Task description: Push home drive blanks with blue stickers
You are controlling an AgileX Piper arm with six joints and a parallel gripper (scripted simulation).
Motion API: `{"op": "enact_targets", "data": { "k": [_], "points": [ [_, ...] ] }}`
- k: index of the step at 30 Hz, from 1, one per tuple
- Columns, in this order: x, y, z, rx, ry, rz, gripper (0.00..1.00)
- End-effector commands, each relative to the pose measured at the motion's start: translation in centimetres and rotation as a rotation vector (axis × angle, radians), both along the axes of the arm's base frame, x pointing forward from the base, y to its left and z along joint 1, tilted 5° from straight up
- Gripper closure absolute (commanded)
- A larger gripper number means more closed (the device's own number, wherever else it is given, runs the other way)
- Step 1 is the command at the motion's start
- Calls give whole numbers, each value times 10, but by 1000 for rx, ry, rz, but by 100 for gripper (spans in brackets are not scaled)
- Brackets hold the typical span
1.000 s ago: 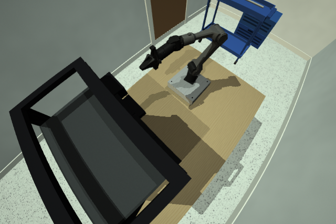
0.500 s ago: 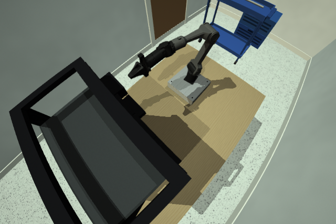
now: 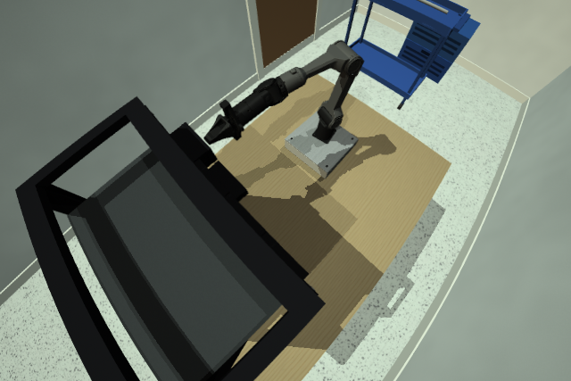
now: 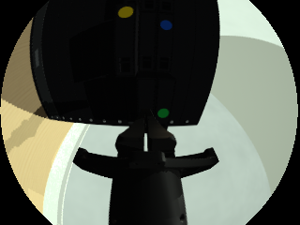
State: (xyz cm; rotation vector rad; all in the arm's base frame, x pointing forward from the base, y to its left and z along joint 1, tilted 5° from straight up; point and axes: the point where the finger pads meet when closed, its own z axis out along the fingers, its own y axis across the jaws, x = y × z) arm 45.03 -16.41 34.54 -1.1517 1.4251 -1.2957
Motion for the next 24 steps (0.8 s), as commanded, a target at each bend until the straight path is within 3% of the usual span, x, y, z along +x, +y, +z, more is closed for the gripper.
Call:
{"op": "enact_targets", "data": {
  "k": [1, 24],
  "points": [
    [0, 0, 1, -1, -1, -1, 100],
    [10, -3, 0, -1, -1, -1, 100]
  ]
}}
